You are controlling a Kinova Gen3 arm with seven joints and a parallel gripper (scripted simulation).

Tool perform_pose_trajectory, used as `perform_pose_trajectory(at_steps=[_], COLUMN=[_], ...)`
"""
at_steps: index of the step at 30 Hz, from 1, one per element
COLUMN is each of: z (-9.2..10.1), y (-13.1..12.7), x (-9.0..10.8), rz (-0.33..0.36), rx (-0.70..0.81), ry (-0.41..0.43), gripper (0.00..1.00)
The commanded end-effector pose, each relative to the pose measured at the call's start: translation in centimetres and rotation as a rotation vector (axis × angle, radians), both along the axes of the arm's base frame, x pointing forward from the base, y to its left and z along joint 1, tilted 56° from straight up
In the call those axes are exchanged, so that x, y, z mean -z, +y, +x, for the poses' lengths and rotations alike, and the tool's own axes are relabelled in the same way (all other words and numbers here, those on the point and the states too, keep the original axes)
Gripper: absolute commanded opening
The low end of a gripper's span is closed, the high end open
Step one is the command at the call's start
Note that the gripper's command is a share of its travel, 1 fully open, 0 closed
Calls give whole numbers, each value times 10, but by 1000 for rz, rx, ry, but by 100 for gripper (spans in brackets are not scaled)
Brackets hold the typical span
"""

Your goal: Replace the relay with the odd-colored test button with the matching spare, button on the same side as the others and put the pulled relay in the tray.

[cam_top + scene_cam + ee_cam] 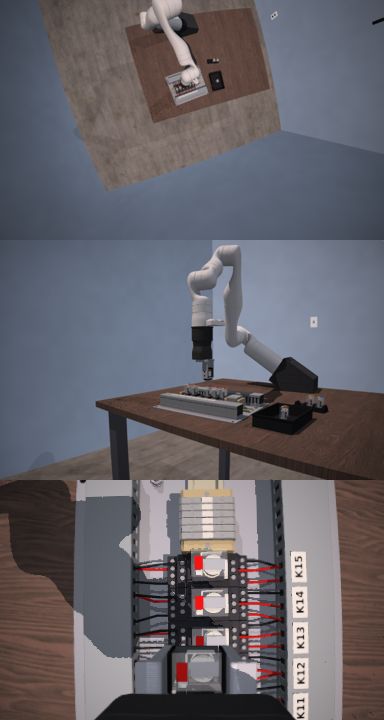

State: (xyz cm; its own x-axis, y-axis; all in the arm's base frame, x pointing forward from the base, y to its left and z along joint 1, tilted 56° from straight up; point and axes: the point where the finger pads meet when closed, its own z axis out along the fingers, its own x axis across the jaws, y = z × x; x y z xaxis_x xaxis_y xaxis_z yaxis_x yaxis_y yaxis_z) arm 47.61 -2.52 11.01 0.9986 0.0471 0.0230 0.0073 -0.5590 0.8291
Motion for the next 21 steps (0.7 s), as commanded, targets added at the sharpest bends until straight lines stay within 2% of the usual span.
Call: perform_pose_trajectory(at_steps=[1, 6, 8, 9, 21], z=[8, 18, 18, 16, 17], y=[-8, -18, -18, -13, -18], x=[-14, -29, -29, -22, -29], rz=[1, 2, 2, 2, 2], rx=[-3, -5, -5, -8, -6], ry=[6, 7, 7, -2, 5], gripper=[0, 0, 0, 0, 0])
